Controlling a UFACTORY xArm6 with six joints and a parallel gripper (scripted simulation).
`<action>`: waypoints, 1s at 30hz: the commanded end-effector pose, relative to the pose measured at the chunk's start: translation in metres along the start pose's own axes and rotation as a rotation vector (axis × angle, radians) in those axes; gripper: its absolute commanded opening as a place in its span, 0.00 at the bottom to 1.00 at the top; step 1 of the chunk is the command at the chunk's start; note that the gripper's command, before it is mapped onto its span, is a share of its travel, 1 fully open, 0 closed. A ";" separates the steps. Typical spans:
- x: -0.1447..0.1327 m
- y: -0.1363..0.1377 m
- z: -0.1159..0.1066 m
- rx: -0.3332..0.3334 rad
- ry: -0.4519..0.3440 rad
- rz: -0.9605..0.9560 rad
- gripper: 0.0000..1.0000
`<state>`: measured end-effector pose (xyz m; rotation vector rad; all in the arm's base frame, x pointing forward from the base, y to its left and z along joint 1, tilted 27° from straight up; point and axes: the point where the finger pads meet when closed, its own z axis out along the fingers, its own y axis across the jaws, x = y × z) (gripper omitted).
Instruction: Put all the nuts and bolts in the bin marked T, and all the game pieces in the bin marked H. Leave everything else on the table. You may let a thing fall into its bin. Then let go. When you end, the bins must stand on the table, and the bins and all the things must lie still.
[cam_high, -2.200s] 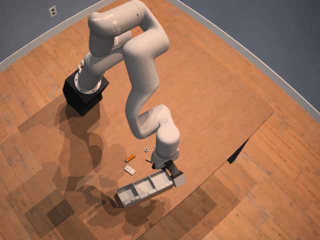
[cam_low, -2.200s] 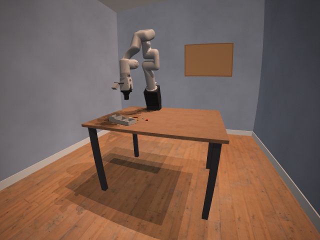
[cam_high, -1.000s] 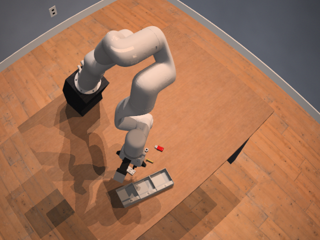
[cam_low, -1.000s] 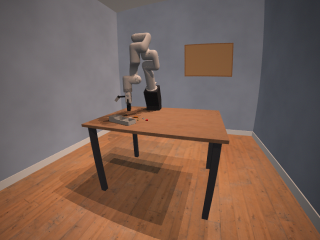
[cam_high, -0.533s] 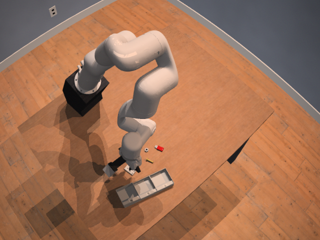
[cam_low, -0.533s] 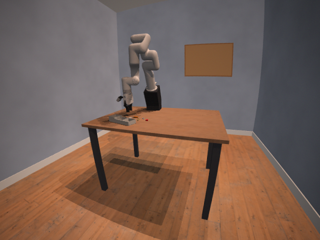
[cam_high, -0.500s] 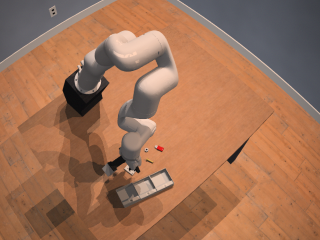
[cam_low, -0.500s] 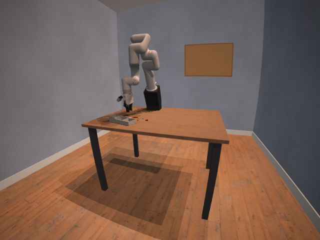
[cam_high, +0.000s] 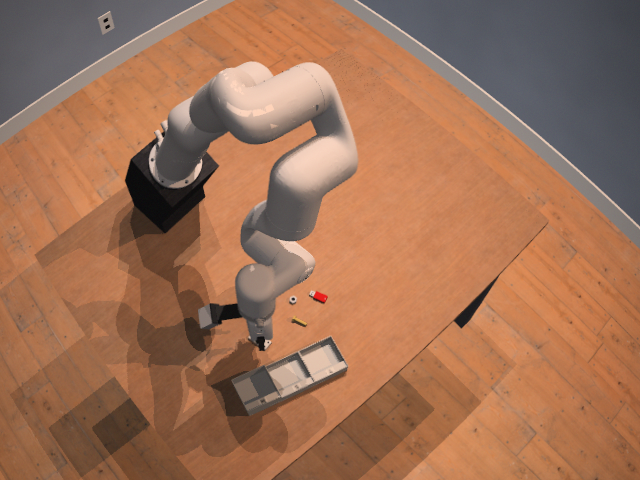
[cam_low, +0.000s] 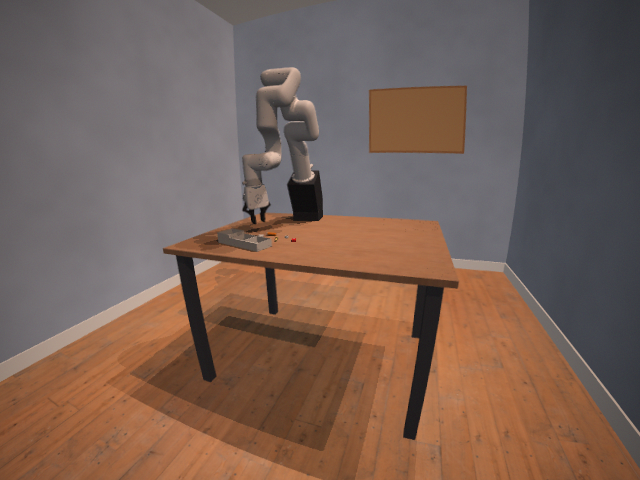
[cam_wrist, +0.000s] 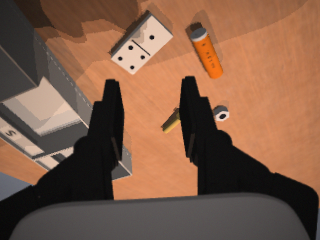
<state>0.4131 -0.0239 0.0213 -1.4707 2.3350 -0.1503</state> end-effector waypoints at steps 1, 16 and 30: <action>0.000 -0.001 0.000 0.014 -0.014 0.156 0.41; 0.000 -0.001 0.000 0.045 -0.058 0.695 0.41; 0.000 -0.001 0.000 0.058 -0.067 0.810 0.41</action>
